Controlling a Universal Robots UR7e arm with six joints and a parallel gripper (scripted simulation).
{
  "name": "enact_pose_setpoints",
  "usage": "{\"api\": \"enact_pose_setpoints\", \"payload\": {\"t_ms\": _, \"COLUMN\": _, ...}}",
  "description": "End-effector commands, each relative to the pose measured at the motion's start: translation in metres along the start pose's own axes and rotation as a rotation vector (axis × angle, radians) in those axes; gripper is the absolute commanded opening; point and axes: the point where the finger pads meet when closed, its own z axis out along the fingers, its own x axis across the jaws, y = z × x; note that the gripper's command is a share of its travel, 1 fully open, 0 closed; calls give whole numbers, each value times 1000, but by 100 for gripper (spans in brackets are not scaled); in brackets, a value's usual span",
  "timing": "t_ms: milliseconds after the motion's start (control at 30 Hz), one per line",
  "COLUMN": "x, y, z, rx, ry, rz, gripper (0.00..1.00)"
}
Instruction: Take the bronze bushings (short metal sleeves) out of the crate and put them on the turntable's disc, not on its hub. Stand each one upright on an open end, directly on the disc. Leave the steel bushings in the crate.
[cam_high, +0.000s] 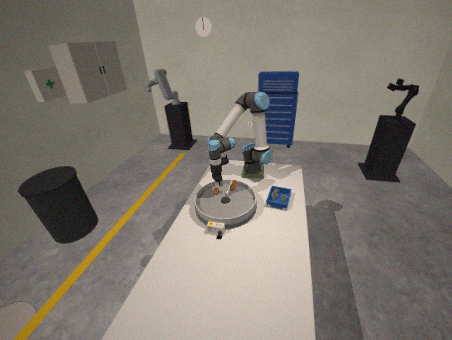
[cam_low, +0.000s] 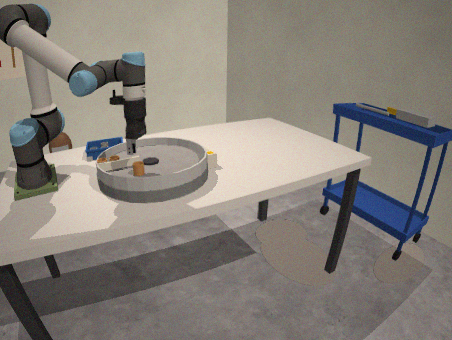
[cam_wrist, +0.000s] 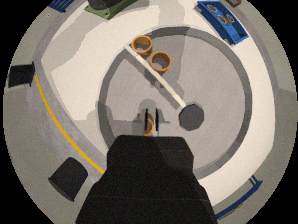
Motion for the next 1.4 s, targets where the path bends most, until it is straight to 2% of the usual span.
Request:
{"api": "enact_pose_setpoints", "payload": {"t_ms": 0, "x": 0, "y": 0, "z": 0, "rx": -1, "ry": 0, "rz": 0, "gripper": 38}}
{"api": "enact_pose_setpoints", "payload": {"t_ms": 167, "x": 0, "y": 0, "z": 0, "rx": -1, "ry": 0, "rz": 0, "gripper": 38}}
{"api": "enact_pose_setpoints", "payload": {"t_ms": 200, "x": 0, "y": 0, "z": -1, "rx": -1, "ry": 0, "rz": 0, "gripper": 100}}
{"api": "enact_pose_setpoints", "payload": {"t_ms": 433, "x": 0, "y": 0, "z": -10, "rx": -1, "ry": 0, "rz": 0, "gripper": 100}}
{"api": "enact_pose_setpoints", "payload": {"t_ms": 733, "x": 0, "y": 0, "z": -69, "rx": -1, "ry": 0, "rz": 0, "gripper": 100}}
{"api": "enact_pose_setpoints", "payload": {"t_ms": 867, "x": 0, "y": 0, "z": -87, "rx": -1, "ry": 0, "rz": 0, "gripper": 100}}
{"api": "enact_pose_setpoints", "payload": {"t_ms": 1367, "x": 0, "y": 0, "z": -90, "rx": -1, "ry": 0, "rz": 0, "gripper": 100}}
